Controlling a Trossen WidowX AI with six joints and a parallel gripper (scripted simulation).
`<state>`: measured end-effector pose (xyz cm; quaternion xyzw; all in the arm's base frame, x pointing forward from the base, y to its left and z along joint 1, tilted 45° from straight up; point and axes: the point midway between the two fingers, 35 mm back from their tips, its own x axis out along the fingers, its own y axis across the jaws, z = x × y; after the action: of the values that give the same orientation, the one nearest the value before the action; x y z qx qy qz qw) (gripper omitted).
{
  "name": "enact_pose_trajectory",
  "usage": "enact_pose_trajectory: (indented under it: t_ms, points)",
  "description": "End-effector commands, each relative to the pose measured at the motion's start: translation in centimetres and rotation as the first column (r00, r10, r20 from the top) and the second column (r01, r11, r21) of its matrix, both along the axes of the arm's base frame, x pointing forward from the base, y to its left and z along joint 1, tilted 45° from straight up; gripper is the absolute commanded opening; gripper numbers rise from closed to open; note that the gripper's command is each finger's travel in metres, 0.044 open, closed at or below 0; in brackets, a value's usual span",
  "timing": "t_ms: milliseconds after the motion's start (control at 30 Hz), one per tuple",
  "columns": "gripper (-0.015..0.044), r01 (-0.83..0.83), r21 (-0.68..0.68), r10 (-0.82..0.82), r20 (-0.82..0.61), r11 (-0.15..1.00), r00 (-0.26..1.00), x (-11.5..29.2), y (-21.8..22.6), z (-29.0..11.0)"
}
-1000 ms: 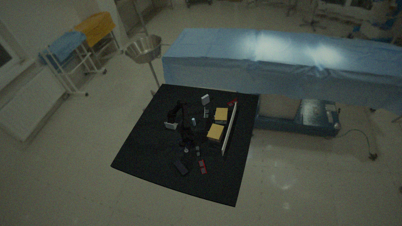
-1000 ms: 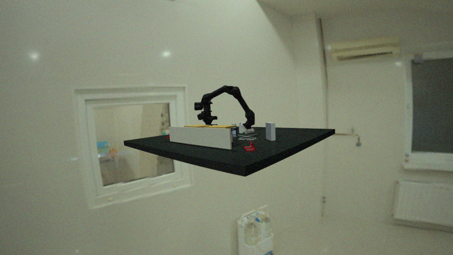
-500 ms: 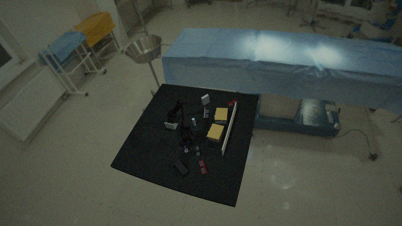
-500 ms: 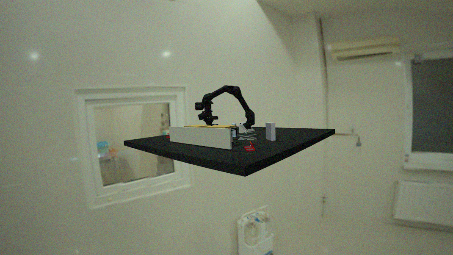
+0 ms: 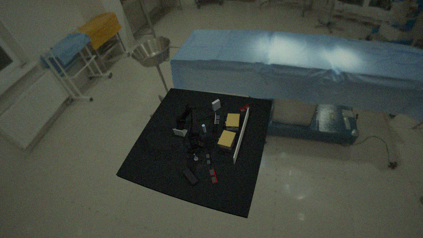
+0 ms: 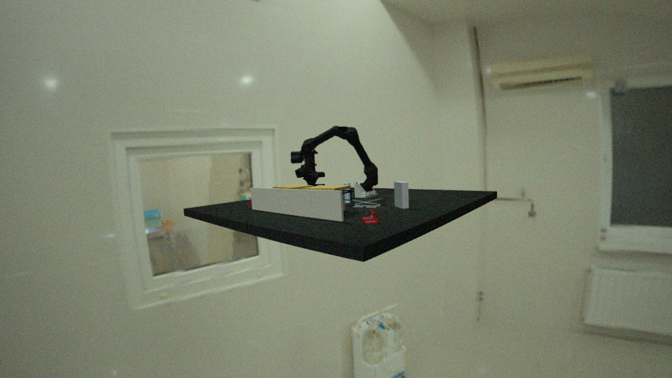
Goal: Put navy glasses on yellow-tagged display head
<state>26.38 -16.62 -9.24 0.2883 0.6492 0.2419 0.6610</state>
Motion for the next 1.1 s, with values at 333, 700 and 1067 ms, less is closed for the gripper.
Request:
enact_pose_trajectory:
  t_ms: [333, 700, 1067]
  points:
    - [0.0000, -0.004, -0.006, 0.004, 0.001, 1.000, 1.000, -0.72, 0.08, 0.25]
    - [0.0000, -0.004, -0.006, 0.004, 0.001, 1.000, 1.000, -1.21, 0.20, 0.32]
    - [0.0000, -0.004, -0.006, 0.005, 0.001, 1.000, 1.000, -1.24, 0.23, 0.34]
